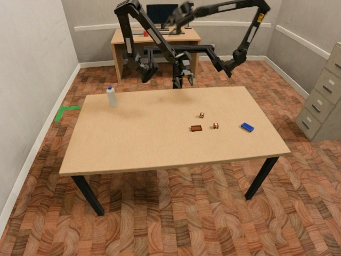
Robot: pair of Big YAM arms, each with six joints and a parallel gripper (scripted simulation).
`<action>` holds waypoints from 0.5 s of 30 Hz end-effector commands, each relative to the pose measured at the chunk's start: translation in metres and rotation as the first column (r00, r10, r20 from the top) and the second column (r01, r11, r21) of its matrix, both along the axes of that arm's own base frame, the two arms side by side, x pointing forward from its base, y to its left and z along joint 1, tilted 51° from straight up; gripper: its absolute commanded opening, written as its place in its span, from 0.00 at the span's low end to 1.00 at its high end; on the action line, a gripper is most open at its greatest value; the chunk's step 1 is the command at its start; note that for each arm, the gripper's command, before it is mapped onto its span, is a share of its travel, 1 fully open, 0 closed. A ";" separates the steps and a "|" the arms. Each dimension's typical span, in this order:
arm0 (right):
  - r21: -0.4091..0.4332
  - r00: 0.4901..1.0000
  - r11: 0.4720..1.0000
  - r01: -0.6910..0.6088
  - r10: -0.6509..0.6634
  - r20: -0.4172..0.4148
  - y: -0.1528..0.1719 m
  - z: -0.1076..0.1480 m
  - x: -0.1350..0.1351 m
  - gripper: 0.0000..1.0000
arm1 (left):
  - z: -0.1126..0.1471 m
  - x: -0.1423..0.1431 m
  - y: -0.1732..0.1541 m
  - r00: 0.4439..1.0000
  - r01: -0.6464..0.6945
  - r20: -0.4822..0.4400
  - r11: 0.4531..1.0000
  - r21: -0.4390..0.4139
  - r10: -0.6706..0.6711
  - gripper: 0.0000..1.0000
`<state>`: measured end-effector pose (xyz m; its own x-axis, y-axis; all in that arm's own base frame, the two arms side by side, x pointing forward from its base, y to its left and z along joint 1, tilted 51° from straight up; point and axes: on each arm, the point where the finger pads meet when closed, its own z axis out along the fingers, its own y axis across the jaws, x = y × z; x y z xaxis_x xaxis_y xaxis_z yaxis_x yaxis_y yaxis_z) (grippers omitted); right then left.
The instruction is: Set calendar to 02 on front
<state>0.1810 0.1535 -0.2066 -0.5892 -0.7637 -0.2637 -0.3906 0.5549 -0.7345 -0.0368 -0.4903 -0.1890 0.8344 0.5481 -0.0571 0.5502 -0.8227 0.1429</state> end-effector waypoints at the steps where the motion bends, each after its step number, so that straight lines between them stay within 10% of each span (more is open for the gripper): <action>1: 0.035 1.000 0.999 0.010 -0.010 0.014 0.014 -0.002 0.004 1.00 | -0.058 -0.012 0.043 0.994 -0.108 0.008 0.990 0.093 0.108 1.00; 8: 0.031 1.000 0.999 -0.019 0.019 0.000 0.021 0.006 0.001 1.00 | -0.159 0.022 0.244 0.973 -0.192 0.198 0.897 0.399 0.120 1.00; 15: 0.010 0.982 0.990 -0.141 0.141 -0.127 0.031 0.049 -0.022 1.00 | -0.169 0.088 0.340 0.817 -0.500 0.476 0.810 0.306 0.324 1.00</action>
<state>0.1671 0.1713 -0.1826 -0.5603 -0.7952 -0.2316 -0.4889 0.5432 -0.6826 0.0359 -0.1426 -0.3548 0.5758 0.5983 0.5572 0.7274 -0.6861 -0.0150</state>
